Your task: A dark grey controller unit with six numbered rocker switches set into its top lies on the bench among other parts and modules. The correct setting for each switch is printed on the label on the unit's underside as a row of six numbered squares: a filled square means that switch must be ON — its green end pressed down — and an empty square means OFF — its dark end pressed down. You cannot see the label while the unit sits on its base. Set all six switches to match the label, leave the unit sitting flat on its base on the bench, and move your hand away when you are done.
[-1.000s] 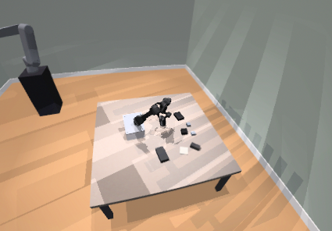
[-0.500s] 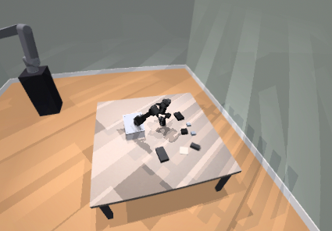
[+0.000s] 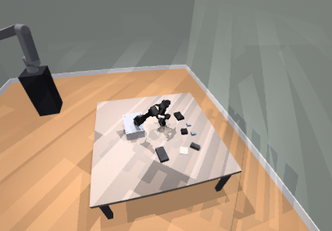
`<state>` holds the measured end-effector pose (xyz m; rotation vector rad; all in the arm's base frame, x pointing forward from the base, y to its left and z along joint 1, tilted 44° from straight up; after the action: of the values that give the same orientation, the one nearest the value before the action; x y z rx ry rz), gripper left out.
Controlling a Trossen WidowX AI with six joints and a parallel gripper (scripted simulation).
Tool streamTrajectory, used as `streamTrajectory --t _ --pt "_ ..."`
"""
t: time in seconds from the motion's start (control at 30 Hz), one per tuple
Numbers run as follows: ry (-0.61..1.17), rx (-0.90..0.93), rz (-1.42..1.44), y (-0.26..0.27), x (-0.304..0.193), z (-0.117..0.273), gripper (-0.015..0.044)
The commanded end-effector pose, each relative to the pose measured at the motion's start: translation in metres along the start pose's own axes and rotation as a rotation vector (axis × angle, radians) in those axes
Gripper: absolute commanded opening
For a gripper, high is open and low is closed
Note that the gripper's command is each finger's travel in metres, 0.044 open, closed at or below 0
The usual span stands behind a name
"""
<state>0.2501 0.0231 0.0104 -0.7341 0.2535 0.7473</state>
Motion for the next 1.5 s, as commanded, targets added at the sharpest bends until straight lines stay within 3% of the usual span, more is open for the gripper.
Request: streamTrajectory --t 0.0,1.47 --pt "0.013 0.001 -0.004 0.0 -0.006 -0.007 0.0338" --pt "0.015 0.0 -0.003 -0.002 -0.035 -0.025 0.0338"
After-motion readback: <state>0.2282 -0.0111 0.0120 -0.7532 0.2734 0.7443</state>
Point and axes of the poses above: the point midway between the two fingers, 35 mm back from their tips, its own z axis back along the fingers, its own y axis across the jaws, x = y × z, the point moved 3 cm from there along z, back along the fingers, and after that the axes turned 3 degrees about -z, right-handed, at the moved point
